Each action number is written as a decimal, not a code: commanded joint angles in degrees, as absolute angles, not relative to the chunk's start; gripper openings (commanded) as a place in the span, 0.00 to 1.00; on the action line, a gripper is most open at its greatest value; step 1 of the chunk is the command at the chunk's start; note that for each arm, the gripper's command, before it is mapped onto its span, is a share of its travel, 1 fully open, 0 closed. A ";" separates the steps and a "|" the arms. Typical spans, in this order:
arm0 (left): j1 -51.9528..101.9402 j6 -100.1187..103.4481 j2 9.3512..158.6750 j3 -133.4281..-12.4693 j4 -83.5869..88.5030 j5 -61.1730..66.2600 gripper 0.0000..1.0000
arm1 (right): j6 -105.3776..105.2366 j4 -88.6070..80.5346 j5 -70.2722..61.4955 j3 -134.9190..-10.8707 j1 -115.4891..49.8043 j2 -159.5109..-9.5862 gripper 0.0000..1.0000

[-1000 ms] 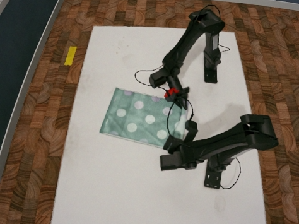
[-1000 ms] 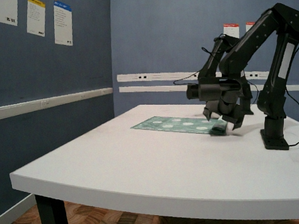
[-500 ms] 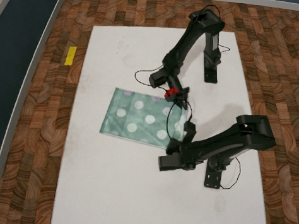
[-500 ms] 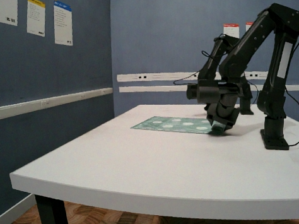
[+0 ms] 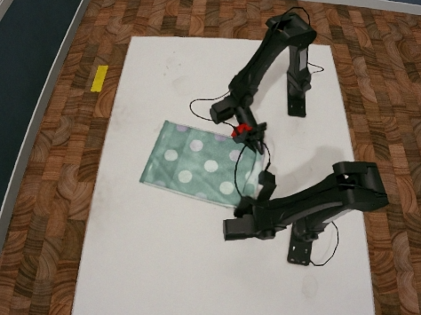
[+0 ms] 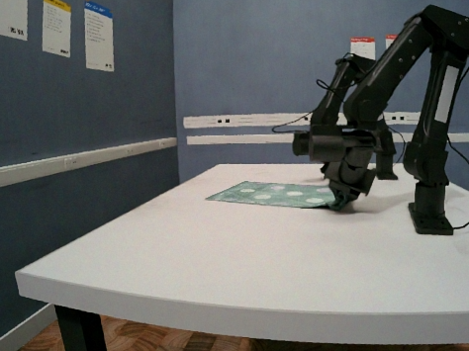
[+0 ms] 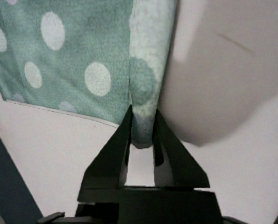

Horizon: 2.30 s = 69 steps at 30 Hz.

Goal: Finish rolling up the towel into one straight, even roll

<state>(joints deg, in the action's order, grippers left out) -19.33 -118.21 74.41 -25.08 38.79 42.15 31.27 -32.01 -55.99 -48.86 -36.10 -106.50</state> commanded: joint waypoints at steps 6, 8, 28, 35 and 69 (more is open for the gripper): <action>-19.61 -118.37 75.01 -24.20 38.40 43.92 0.21 | 31.73 -32.88 -55.30 -49.87 -35.78 -107.74 0.12; -19.61 -118.37 75.01 -24.20 38.40 43.92 0.21 | 31.73 -32.88 -55.30 -49.87 -35.78 -107.74 0.12; -19.60 -118.36 75.01 -24.19 38.38 43.94 0.13 | 31.69 -33.57 -55.30 -50.10 -35.79 -107.23 0.36; -19.59 -118.36 75.01 -24.19 38.38 43.94 0.13 | 31.66 -35.39 -55.36 -50.62 -35.73 -105.90 0.70; -11.47 -105.54 95.42 -45.59 60.92 34.30 0.13 | 43.15 -49.48 -48.68 -53.76 -28.48 -95.28 0.89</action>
